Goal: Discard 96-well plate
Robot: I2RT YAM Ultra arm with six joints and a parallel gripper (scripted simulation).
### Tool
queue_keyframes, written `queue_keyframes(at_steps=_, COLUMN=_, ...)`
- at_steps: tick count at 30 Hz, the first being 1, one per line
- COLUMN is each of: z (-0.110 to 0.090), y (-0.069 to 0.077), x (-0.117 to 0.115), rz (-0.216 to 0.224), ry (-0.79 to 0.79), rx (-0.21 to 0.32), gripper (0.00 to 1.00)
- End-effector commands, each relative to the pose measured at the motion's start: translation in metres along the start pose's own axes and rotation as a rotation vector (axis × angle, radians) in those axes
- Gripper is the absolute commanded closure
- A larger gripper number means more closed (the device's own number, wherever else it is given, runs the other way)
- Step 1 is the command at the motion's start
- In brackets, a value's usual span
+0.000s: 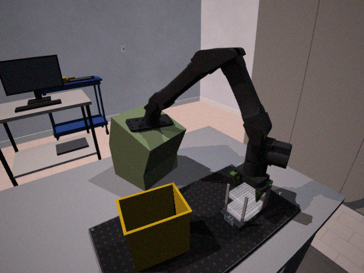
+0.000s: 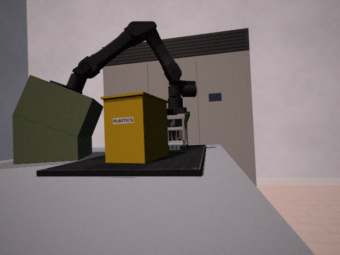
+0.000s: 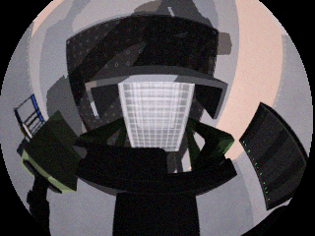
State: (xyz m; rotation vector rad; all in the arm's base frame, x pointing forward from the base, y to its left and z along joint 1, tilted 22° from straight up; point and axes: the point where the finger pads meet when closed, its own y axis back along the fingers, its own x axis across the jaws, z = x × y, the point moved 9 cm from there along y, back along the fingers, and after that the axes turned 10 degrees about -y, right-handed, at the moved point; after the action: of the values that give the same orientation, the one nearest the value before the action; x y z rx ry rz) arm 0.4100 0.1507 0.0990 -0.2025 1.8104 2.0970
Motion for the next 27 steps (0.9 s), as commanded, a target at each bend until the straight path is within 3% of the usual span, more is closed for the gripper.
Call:
queue_keyframes(at_steps=1, z=0.002, y=0.012, x=-0.002, rz=-0.011, ry=-0.002, rx=-0.015, gripper=1.00)
queue_keyframes(at_steps=27, z=0.002, y=0.052, x=-0.002, rz=-0.011, ry=-0.002, rx=-0.015, gripper=1.00)
